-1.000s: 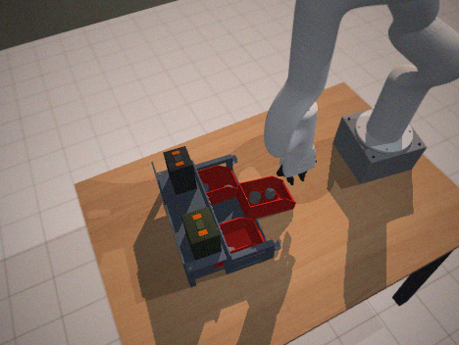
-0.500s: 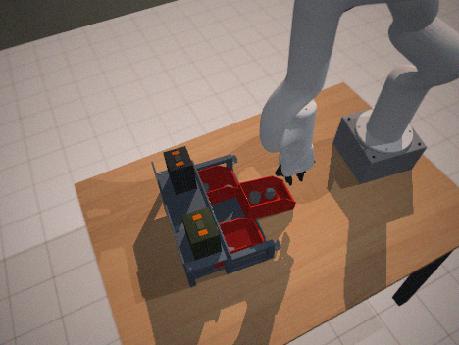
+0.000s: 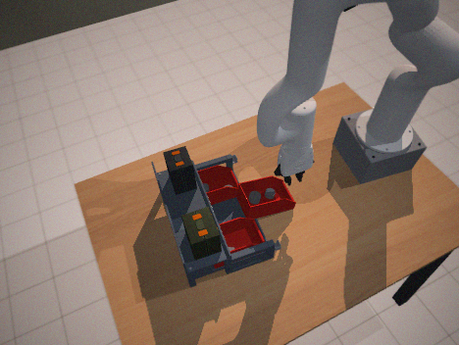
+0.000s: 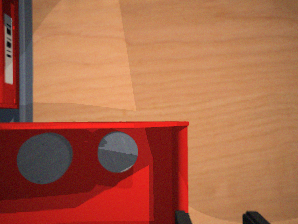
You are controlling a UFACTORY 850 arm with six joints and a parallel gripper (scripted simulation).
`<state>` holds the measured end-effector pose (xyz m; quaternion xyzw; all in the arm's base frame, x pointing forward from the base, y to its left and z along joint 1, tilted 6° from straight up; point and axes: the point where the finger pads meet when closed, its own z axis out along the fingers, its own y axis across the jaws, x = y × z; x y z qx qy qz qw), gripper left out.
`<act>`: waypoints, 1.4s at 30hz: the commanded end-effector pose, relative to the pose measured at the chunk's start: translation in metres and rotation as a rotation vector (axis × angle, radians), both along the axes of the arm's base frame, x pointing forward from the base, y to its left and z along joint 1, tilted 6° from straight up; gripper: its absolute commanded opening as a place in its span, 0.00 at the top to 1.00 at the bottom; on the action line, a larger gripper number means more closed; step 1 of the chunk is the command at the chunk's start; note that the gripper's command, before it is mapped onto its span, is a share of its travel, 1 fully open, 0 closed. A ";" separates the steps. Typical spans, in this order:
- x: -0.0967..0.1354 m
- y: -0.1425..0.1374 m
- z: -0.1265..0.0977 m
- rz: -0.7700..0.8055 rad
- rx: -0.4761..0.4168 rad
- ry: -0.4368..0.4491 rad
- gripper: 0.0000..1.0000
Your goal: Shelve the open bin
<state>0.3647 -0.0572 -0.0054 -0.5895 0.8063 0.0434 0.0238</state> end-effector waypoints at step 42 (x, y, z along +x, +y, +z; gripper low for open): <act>0.004 -0.002 0.001 -0.002 -0.002 -0.034 0.00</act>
